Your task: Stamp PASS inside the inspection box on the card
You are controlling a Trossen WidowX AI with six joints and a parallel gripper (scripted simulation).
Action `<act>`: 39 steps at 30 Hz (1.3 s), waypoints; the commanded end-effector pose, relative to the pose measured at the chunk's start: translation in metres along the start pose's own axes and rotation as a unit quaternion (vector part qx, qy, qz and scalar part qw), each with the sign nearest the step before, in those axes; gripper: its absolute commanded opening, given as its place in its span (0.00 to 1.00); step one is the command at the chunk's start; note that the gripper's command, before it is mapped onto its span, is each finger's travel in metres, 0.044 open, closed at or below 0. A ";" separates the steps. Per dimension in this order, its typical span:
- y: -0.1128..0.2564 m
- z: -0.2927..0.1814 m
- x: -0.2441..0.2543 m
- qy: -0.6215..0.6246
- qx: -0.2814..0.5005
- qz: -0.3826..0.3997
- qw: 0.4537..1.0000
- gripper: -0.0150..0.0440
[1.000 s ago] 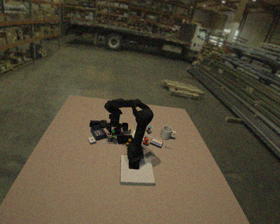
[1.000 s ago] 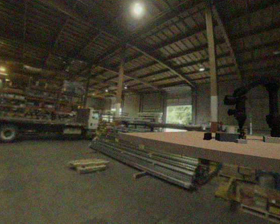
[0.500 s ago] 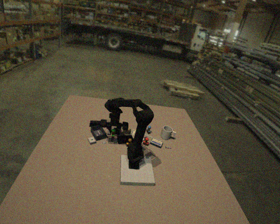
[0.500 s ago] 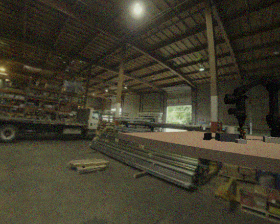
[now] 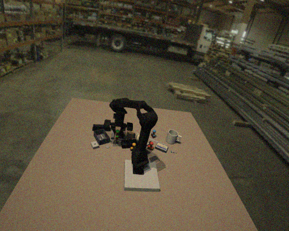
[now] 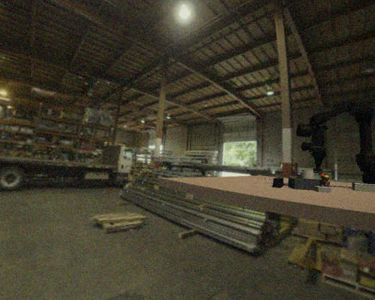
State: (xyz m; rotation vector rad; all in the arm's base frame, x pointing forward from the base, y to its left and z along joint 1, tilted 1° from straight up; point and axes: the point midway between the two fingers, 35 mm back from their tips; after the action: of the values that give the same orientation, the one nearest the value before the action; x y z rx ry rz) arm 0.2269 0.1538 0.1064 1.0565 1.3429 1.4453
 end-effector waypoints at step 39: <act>-0.016 0.091 -0.048 0.001 0.004 -0.004 1.000 0.25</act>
State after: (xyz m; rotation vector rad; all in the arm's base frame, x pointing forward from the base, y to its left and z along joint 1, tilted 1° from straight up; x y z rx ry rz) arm 0.3282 0.1310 0.1001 1.0497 1.3412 1.4381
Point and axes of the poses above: the point midway between the two fingers, 35 mm back from their tips, its own y axis back along the fingers, its own x axis across the jaws, z = x × y, and after that the axes turned 13 degrees about y, right-handed
